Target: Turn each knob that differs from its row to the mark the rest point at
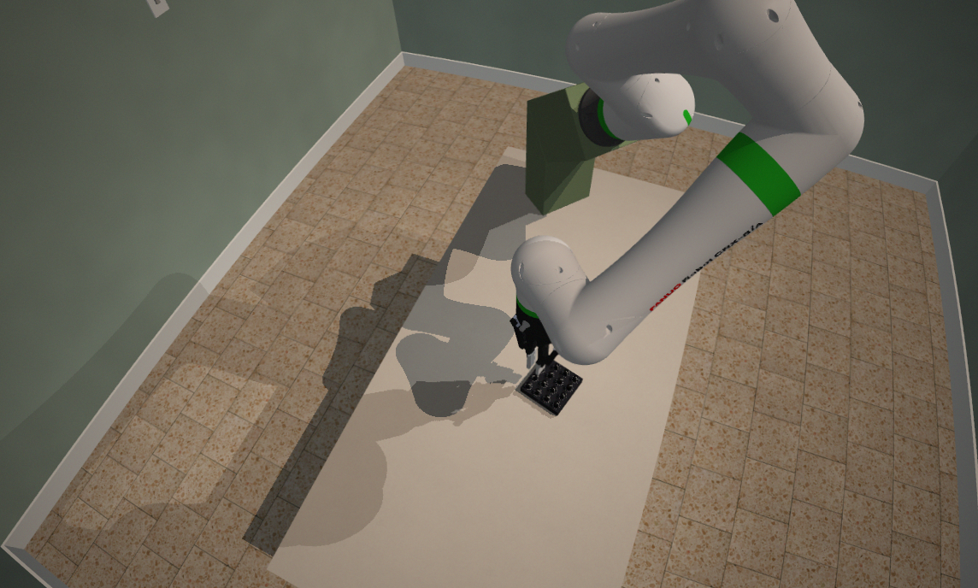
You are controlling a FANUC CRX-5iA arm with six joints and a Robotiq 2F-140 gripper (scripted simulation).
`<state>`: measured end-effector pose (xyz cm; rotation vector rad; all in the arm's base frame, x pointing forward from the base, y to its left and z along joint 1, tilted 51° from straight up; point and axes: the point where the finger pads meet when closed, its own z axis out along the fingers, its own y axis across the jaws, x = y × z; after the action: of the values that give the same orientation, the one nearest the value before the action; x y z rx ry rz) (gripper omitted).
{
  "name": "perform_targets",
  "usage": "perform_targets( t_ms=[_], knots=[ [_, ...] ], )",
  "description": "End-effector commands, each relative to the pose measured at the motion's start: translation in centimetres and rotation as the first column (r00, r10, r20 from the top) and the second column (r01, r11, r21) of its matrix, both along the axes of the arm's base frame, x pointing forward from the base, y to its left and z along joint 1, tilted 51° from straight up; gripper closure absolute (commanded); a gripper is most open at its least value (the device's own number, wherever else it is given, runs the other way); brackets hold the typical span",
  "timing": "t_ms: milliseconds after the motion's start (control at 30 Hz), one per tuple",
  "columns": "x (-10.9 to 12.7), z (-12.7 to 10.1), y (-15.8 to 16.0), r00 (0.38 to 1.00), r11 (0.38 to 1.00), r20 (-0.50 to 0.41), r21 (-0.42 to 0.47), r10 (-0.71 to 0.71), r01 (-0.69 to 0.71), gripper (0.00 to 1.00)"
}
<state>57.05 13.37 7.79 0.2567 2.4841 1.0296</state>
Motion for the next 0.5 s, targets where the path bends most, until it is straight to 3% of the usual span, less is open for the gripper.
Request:
perform_targets(
  t_ms=[0, 467],
  knots=[
    [0.1, -0.1, 0.1, 1.0, 1.0, 0.0, 0.0, 0.0, 0.0, 0.88],
    [0.9, -1.1, 1.1, 1.0, 1.0, 0.0, 0.0, 0.0, 0.0, 0.88]
  ],
)
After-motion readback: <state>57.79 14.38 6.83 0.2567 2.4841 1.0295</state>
